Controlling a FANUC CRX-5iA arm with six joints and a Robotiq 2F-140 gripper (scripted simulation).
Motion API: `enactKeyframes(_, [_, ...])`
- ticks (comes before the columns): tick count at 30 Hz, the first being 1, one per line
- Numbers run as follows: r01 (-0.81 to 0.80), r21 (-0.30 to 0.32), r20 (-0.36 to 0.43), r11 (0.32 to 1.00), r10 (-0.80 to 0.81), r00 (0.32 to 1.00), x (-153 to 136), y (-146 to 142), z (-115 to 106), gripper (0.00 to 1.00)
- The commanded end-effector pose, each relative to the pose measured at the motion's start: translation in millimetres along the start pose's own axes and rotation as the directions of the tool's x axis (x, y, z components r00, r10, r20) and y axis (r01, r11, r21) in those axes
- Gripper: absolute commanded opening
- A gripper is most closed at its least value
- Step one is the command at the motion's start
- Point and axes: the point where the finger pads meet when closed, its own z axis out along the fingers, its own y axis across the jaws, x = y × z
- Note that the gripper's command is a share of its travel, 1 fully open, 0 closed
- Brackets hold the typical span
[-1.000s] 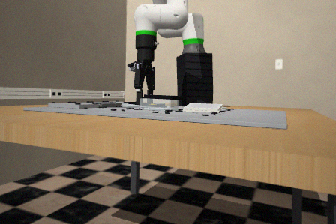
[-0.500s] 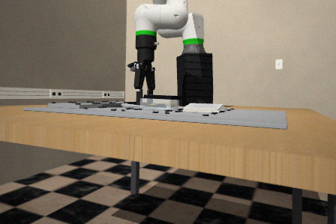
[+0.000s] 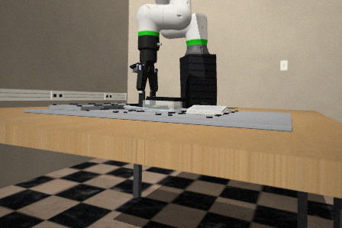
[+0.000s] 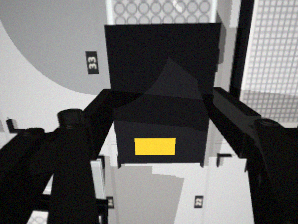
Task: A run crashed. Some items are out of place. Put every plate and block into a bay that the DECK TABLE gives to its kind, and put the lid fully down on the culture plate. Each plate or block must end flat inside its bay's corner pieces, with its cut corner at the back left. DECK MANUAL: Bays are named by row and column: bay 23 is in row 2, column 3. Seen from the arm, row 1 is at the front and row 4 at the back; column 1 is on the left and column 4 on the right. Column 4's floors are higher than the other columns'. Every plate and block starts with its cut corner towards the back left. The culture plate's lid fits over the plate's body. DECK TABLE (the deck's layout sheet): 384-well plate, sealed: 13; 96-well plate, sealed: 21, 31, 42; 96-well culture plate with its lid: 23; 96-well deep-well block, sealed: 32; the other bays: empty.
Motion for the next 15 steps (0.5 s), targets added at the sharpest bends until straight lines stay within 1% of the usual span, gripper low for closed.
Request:
enactKeyframes(1, [0.000,0.002,0.000,1.000,0.000,1.000,0.0,-0.9,-0.7,0.58])
enactKeyframes(13, [0.000,0.002,0.000,1.000,0.000,1.000,0.0,-0.9,-0.7,0.57])
enactKeyframes(14, [0.000,0.002,0.000,1.000,0.000,1.000,0.0,-0.9,-0.7,0.10])
enactKeyframes(15, [0.000,0.002,0.000,1.000,0.000,1.000,0.0,-0.9,-0.7,0.10])
